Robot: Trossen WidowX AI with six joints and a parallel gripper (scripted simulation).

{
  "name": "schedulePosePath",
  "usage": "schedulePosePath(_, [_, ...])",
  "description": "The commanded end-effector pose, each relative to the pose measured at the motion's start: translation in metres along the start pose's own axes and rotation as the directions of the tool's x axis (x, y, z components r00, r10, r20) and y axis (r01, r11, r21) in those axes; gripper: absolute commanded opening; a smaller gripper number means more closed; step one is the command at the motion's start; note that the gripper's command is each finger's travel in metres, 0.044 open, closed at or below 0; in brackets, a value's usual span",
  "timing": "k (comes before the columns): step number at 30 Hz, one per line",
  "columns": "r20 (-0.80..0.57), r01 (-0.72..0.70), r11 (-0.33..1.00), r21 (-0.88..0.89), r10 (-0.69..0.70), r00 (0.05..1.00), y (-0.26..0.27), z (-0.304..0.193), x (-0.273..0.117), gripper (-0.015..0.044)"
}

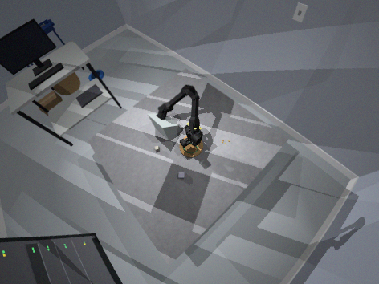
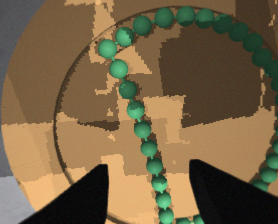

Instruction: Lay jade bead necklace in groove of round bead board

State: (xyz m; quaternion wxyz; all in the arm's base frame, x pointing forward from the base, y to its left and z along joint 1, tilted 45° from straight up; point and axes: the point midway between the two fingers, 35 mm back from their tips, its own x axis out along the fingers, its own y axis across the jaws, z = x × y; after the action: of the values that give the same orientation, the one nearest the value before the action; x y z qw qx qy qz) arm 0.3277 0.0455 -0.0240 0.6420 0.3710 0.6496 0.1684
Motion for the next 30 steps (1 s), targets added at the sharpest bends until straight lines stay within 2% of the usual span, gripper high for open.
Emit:
schedulePosePath(1, [-0.003, 0.0, 0.998, -0.07, 0.0, 1.0, -0.01, -0.037, -0.008, 0.012])
schedulePosePath(4, [-0.003, -0.001, 0.996, -0.091, 0.0, 1.0, -0.013, -0.048, -0.01, 0.012])
schedulePosePath(30, [0.0, -0.001, 0.996, -0.095, 0.001, 1.0, -0.012, -0.046, 0.017, 0.012])
